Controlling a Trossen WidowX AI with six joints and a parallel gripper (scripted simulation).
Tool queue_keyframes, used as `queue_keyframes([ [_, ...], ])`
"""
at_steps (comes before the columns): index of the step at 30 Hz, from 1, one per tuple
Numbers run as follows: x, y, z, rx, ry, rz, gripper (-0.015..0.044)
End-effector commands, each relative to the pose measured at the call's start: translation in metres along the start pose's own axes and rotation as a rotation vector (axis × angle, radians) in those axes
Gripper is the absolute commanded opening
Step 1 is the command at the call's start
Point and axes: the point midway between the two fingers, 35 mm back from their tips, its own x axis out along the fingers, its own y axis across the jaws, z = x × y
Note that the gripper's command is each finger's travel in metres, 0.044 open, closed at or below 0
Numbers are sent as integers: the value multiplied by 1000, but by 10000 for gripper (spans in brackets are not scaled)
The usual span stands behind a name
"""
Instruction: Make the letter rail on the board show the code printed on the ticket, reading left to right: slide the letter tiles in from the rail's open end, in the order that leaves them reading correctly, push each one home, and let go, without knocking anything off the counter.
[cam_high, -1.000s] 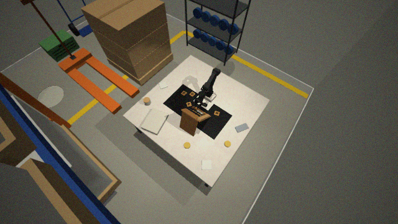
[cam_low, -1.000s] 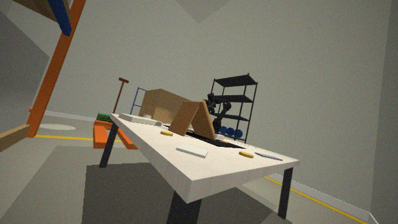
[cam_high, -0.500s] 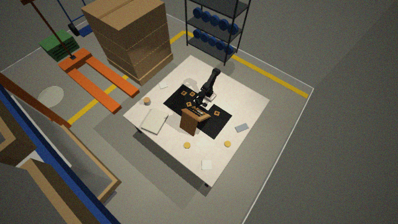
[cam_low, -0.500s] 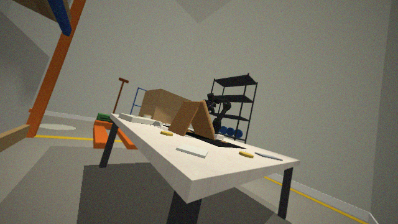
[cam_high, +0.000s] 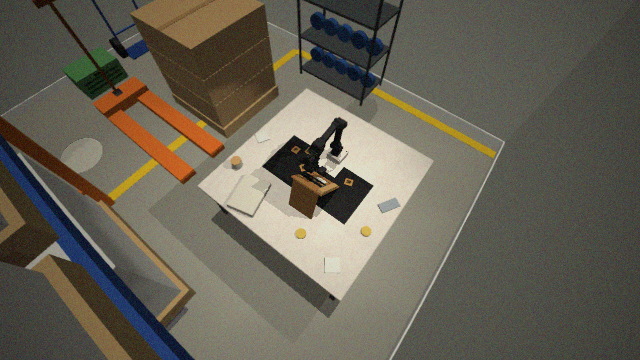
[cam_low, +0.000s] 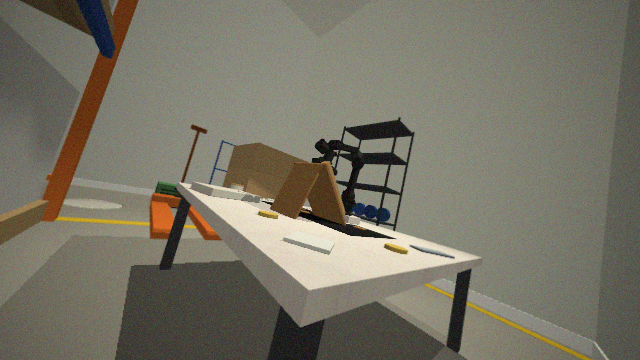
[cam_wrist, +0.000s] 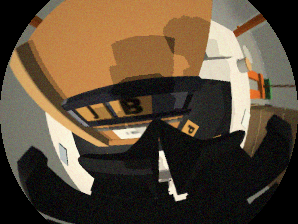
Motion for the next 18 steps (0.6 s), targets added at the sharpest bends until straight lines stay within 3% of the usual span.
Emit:
queue_keyframes([
  [1,0,-8,4,-5,144,21,0],
  [18,6,-7,5,-5,143,21,0],
])
